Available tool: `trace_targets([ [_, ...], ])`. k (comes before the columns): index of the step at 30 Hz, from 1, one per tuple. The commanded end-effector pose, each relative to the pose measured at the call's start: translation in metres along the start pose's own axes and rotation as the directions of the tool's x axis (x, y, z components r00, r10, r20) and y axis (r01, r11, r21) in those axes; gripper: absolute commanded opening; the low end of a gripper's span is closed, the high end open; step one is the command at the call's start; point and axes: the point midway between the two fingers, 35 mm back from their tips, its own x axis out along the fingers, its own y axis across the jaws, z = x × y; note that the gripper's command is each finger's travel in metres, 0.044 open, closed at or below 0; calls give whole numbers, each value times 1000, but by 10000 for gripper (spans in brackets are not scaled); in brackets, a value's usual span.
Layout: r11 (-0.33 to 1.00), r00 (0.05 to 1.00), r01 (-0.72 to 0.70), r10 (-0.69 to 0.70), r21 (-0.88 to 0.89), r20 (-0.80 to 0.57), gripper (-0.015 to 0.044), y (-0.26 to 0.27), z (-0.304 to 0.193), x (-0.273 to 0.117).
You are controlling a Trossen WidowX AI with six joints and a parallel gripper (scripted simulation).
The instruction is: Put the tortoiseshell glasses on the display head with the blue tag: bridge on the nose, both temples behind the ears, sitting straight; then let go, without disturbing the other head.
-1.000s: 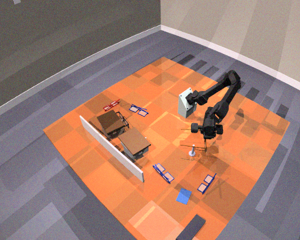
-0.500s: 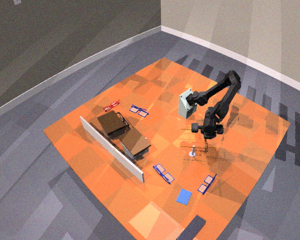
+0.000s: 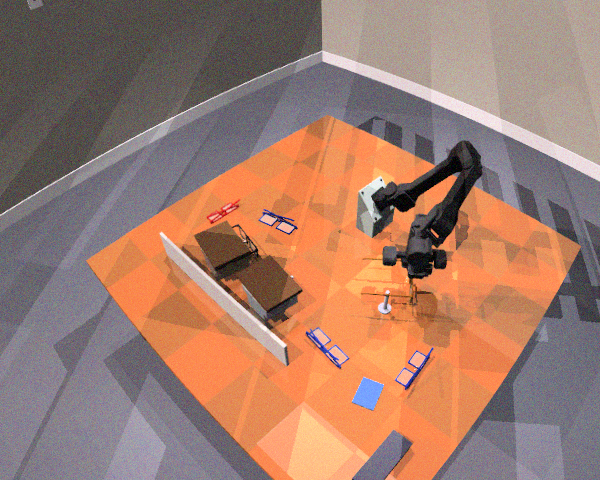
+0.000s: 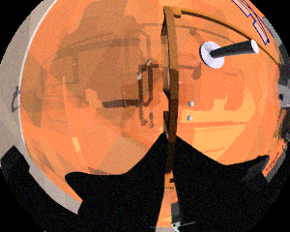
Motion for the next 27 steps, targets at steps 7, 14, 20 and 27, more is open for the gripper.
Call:
trace_targets([
  [7, 1000, 1000, 4, -4, 7, -3, 0, -1, 2, 0],
  [14, 1000, 1000, 4, -4, 7, -2, 0, -1, 7, 0],
  [20, 1000, 1000, 8, -8, 6, -6, 0, -2, 8, -9],
  [27, 1000, 1000, 12, -12, 6, -11, 0, -4, 11, -37],
])
